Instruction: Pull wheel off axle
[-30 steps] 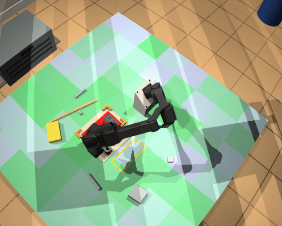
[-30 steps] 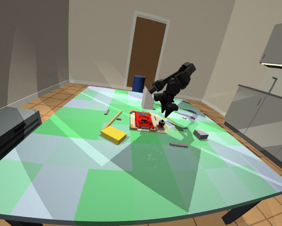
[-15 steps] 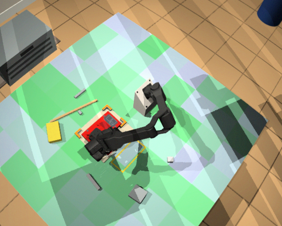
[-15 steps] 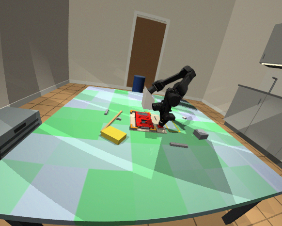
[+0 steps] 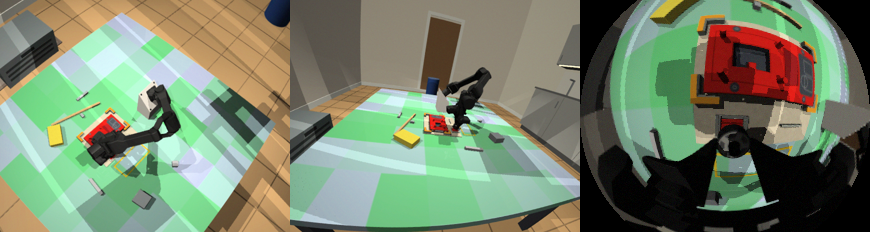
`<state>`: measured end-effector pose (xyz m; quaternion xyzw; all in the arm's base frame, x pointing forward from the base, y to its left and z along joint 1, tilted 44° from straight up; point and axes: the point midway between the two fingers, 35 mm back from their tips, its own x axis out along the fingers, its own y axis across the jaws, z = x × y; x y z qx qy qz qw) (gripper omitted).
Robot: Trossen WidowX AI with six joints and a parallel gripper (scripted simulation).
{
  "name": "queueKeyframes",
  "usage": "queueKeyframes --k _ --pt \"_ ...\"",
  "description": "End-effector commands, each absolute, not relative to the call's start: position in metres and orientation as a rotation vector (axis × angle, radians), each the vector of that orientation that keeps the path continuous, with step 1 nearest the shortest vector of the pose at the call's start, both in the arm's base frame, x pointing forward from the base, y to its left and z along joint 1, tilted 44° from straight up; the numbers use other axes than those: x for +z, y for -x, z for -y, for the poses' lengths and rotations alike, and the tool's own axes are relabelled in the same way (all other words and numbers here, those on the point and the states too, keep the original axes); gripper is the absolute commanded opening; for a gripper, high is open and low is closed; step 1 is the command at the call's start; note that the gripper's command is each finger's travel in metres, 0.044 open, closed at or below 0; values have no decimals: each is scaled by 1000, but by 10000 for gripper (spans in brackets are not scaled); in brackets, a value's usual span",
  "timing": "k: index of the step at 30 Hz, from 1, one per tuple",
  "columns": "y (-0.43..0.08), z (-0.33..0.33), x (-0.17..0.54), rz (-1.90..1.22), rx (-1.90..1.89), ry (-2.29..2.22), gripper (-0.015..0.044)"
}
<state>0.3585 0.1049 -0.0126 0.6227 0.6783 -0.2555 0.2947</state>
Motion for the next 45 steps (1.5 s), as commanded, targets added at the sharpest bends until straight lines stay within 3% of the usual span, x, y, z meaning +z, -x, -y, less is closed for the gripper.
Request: queueKeyframes --k 1,45 --pt "-358 -104 -12 -1807 -678 -1655 0" --pt "-360 -94 -2 -1803 -678 -1659 0"
